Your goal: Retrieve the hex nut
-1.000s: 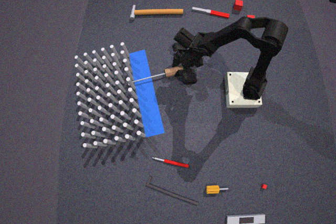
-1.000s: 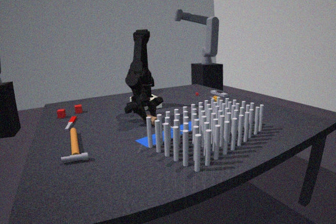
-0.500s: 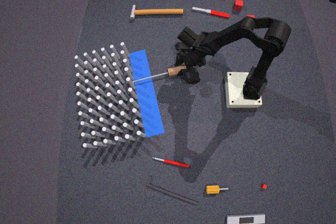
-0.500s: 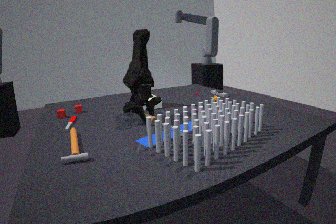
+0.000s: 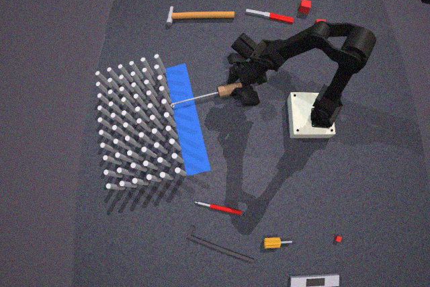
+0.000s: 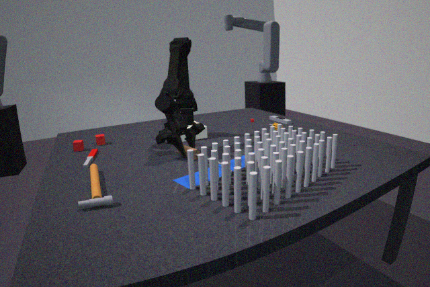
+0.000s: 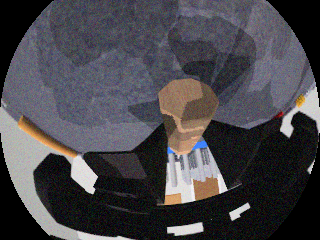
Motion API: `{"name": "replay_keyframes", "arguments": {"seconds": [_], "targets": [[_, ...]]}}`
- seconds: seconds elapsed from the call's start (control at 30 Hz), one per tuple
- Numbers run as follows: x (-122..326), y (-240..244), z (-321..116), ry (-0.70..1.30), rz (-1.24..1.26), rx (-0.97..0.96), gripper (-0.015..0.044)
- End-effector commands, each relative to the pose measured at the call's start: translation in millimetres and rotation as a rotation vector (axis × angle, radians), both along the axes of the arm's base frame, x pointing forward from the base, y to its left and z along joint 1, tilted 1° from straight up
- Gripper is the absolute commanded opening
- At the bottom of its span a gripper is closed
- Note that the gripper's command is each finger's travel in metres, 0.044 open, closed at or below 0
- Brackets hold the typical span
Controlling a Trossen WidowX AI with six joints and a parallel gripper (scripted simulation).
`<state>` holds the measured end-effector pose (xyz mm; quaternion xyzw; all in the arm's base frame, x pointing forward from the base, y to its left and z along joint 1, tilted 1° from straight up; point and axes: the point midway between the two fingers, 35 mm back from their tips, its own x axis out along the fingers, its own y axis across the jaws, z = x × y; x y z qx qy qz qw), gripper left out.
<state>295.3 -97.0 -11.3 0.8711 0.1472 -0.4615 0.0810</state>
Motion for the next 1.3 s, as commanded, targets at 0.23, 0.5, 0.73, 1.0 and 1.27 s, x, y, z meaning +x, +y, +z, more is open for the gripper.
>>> {"name": "replay_keyframes", "arguments": {"seconds": [0.23,0.5,0.73,1.0,1.27], "targets": [[-10,-1,0,0.000,0.004,0.002,0.0000],[-9,-2,4,0.000,0.004,0.002,0.0000],[-8,-2,10,0.000,0.005,0.002,0.0000],[-6,-2,17,-0.001,0.004,0.002,0.0000],[-4,-3,22,-0.002,0.002,0.002,0.0000]]}}
